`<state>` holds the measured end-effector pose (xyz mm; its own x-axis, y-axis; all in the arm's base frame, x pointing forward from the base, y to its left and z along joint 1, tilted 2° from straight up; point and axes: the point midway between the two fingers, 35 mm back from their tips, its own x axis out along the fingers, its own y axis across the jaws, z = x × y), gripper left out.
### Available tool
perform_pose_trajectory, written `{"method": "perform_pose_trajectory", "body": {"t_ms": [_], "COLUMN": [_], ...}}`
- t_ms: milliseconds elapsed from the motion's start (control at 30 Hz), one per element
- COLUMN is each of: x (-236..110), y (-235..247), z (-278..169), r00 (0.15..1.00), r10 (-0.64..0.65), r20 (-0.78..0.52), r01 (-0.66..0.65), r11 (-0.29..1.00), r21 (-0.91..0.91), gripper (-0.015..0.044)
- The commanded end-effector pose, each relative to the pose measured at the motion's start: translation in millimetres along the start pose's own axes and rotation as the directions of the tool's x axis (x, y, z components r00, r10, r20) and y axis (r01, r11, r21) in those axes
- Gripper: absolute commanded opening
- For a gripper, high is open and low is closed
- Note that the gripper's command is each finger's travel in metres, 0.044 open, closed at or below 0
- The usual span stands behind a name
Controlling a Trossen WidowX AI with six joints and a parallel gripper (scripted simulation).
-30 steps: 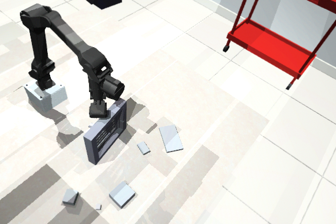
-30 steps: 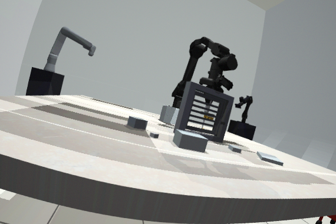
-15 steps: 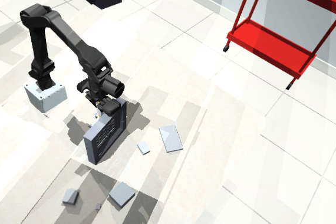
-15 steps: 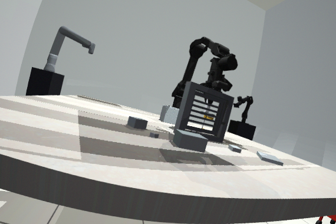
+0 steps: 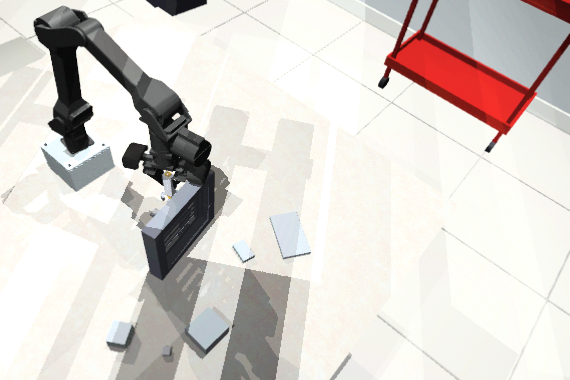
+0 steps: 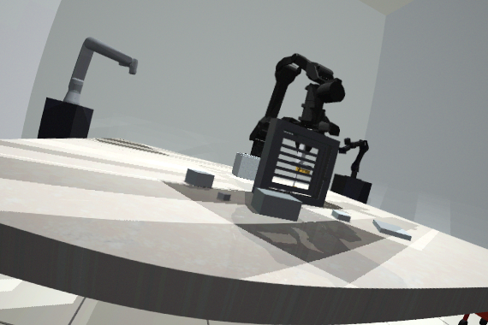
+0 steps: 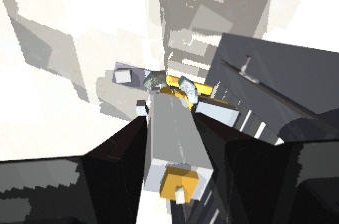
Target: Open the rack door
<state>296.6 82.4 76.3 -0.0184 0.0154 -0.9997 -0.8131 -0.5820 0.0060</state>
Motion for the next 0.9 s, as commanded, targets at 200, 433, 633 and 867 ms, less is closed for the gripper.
{"method": "perform_pose_trajectory", "body": {"t_ms": [200,433,633,867], "x": [1.0,1.0,1.0,0.9], "y": [-0.4,-0.4,-0.4,-0.4], "z": [-1.6,-1.6,-1.6,-1.6], "r00": [1.0,1.0,1.0,1.0], "r10": [0.001,0.001,0.001,0.001], "r20": [-0.009,-0.009,-0.009,-0.009], "r01": [-0.001,-0.001,0.001,0.004], "r11": [0.999,0.999,0.982,0.859], "r21": [-0.032,-0.032,0.189,0.511], "gripper": [0.0119,0.0286,0.0286,0.0286]}}
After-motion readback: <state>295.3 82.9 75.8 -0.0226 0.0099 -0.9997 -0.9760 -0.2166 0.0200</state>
